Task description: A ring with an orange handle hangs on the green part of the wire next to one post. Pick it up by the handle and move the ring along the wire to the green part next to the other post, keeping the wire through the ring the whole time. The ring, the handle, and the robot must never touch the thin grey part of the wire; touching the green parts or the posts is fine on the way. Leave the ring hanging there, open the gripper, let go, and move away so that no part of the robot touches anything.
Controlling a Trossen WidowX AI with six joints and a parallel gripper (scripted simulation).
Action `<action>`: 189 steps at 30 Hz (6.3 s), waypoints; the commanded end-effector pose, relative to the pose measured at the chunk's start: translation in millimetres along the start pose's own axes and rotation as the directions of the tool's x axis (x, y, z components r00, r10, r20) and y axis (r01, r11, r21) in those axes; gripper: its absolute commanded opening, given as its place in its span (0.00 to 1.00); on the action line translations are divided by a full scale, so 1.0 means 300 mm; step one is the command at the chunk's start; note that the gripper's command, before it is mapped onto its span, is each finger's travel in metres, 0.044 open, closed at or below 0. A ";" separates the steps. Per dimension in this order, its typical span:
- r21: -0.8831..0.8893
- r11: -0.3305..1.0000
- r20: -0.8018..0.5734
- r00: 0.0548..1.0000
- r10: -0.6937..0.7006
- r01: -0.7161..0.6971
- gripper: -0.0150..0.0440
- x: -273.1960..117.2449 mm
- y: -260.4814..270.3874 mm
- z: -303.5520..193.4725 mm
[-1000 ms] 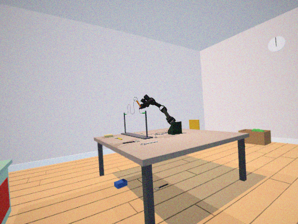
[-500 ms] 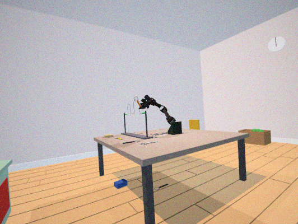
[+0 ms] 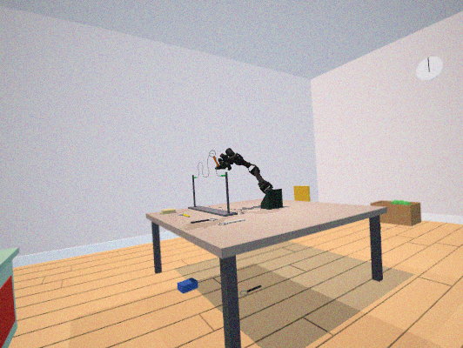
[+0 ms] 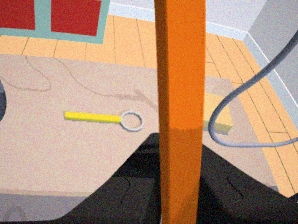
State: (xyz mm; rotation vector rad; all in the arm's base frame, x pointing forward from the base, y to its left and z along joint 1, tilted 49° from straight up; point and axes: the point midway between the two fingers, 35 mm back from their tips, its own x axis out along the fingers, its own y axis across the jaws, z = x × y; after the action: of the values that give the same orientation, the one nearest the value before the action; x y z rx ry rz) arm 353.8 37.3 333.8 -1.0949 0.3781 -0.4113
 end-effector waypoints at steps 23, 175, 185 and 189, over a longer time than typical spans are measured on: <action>-0.288 0.944 0.061 0.987 -0.150 0.161 0.00 0.001 -0.030 0.001; -0.760 0.424 0.359 0.861 -0.360 0.493 0.00 0.120 -0.066 -0.196; -0.648 0.643 0.298 0.913 -0.280 0.408 0.00 0.186 0.001 -0.287; -0.618 0.684 0.279 0.922 -0.270 0.387 0.00 0.194 0.020 -0.306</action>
State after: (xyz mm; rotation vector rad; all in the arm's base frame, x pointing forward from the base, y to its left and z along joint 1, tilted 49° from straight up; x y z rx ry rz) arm 359.3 -55.9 297.0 -1.9721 0.1490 -0.5361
